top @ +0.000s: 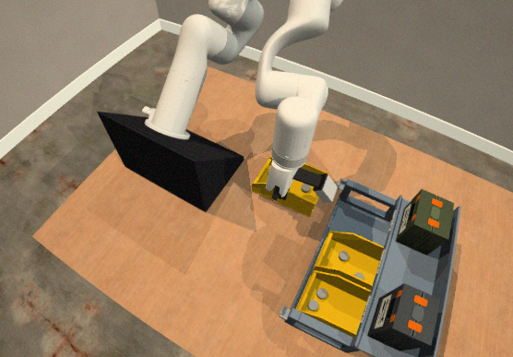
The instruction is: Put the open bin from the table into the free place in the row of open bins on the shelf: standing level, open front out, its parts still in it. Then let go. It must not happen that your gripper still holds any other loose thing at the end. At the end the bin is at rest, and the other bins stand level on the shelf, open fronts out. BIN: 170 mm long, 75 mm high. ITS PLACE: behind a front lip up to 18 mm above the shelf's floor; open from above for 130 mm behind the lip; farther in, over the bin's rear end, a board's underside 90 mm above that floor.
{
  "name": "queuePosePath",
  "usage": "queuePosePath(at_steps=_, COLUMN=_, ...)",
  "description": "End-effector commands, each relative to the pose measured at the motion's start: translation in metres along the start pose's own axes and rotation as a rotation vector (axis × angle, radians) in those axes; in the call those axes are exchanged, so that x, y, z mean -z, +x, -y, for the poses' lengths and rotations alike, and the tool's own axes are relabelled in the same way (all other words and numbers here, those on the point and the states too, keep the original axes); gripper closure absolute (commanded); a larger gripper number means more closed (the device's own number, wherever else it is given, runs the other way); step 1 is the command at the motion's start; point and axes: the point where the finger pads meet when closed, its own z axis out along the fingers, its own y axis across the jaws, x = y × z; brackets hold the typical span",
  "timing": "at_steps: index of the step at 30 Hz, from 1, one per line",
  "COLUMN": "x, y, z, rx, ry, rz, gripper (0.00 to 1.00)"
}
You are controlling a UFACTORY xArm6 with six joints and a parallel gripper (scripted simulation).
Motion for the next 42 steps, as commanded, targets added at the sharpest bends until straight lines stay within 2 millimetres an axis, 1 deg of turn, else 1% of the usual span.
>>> queuePosePath(at_steps=1, x=0.001, y=0.001, z=0.0, rx=0.001, ry=-0.001, rz=-0.003, gripper=1.0)
queuePosePath(at_steps=18, x=0.001, y=0.001, z=-0.002, rx=0.001, ry=-0.001, rz=-0.003, gripper=1.0)
queuePosePath(at_steps=23, x=0.001, y=0.016, z=-0.003, rx=0.001, ry=-0.001, rz=-0.003, gripper=1.0)
queuePosePath(at_steps=35, x=0.001, y=0.016, z=-0.003, rx=0.001, ry=-0.001, rz=-0.003, gripper=1.0)
queuePosePath(at_steps=40, x=0.001, y=0.039, z=-0.004, rx=0.001, ry=-0.001, rz=-0.003, gripper=1.0)
queuePosePath(at_steps=42, x=0.001, y=0.039, z=-0.004, rx=0.001, ry=-0.001, rz=-0.003, gripper=1.0)
